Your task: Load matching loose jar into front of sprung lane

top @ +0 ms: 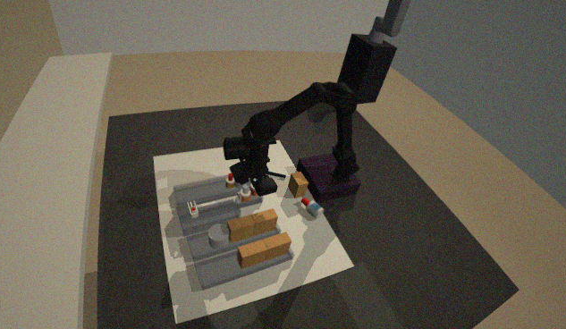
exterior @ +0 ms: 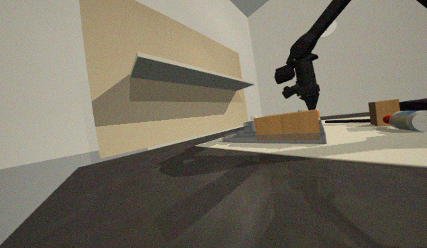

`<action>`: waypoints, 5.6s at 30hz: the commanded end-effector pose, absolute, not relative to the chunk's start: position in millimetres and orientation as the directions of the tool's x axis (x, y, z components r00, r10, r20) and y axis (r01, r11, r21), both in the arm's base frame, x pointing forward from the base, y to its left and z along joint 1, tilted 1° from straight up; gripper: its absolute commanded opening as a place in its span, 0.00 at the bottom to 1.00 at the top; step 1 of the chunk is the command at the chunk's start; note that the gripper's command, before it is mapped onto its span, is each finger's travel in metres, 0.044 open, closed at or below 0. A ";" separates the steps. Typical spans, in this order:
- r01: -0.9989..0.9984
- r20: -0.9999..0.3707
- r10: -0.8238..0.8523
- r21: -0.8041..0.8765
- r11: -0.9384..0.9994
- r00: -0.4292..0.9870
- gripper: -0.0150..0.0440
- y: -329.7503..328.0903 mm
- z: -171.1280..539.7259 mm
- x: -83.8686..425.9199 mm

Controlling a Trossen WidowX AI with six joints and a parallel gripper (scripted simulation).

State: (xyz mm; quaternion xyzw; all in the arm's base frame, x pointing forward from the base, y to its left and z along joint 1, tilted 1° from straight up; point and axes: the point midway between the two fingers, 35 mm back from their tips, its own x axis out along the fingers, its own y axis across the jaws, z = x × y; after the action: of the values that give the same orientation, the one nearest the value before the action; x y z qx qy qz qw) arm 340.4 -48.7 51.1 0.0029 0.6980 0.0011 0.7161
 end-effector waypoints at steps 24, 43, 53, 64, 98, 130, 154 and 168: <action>0.005 -0.998 0.003 0.004 1.000 0.059 0.25 -49.1 53.7 349.3; 0.005 -0.998 0.003 0.004 1.000 0.059 0.25 -49.1 53.8 350.5; 0.005 -0.998 0.003 0.004 1.000 0.059 0.25 -49.1 53.9 351.8; 0.005 -0.998 0.003 0.004 1.000 0.059 0.25 -49.1 54.0 353.3; 0.005 -0.998 0.003 0.004 1.000 0.059 0.25 -49.1 45.1 354.0; 0.005 -0.998 0.003 0.004 1.000 0.059 0.25 -49.1 35.7 353.2; 0.005 -0.998 0.003 0.004 1.000 0.059 0.25 -49.0 28.8 352.4; 0.005 -0.998 0.003 0.004 1.000 0.059 0.25 -49.0 26.3 351.0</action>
State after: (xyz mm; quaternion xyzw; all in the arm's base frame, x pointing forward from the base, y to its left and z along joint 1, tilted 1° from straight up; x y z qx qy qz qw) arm 348.3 -48.9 26.4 0.0017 0.6914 0.0005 0.7225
